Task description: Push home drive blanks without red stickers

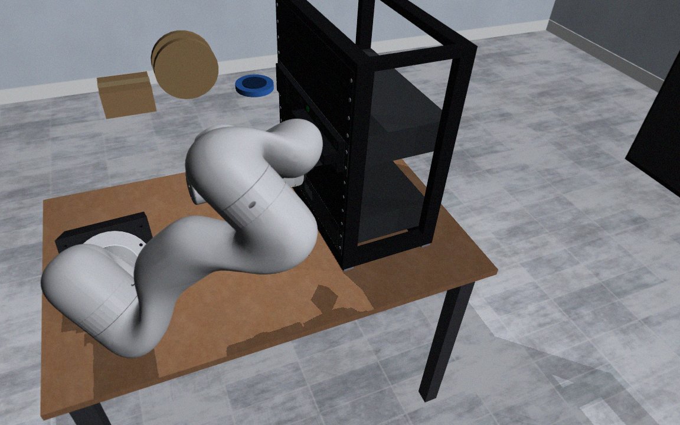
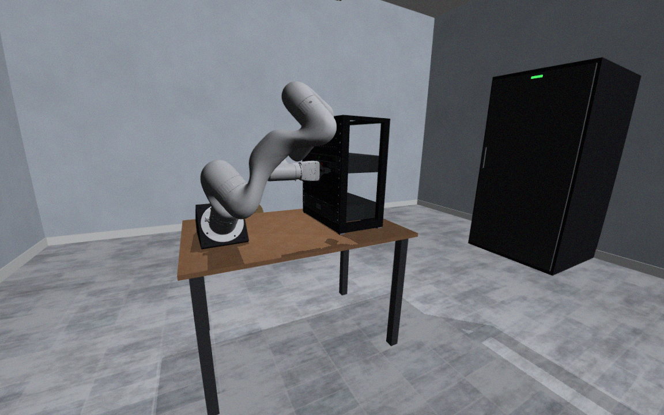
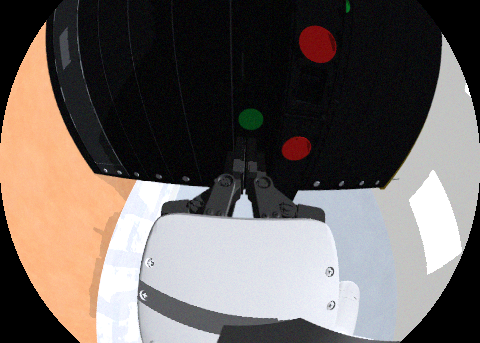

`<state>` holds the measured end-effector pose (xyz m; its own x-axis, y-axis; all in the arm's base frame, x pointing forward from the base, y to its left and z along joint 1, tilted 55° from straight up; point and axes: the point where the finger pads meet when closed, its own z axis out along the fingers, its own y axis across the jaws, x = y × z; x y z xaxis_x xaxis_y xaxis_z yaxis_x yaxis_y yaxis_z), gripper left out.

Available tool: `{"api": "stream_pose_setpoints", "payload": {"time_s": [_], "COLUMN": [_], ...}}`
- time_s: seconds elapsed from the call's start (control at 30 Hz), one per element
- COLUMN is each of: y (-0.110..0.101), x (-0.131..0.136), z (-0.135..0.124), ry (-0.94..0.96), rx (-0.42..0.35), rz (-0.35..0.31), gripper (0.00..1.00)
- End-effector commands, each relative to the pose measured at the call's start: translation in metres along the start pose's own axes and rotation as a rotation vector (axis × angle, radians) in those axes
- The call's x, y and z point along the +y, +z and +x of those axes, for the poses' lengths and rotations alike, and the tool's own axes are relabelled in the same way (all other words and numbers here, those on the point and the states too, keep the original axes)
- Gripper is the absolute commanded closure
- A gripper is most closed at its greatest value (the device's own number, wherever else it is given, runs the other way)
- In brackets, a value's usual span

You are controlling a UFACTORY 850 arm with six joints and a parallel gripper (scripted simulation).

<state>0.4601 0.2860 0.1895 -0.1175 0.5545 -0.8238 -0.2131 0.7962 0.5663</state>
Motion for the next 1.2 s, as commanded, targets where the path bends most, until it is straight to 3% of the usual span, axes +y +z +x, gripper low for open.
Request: {"api": "stream_pose_setpoints", "payload": {"time_s": [0.0, 1.17], "y": [0.002, 0.0039], "x": [0.0008, 0.0009], "z": [-0.0002, -0.0003], "ry": [0.001, 0.001], "rx": [-0.001, -0.001], "rz": [-0.001, -0.001], "gripper": [1.0, 1.0]}}
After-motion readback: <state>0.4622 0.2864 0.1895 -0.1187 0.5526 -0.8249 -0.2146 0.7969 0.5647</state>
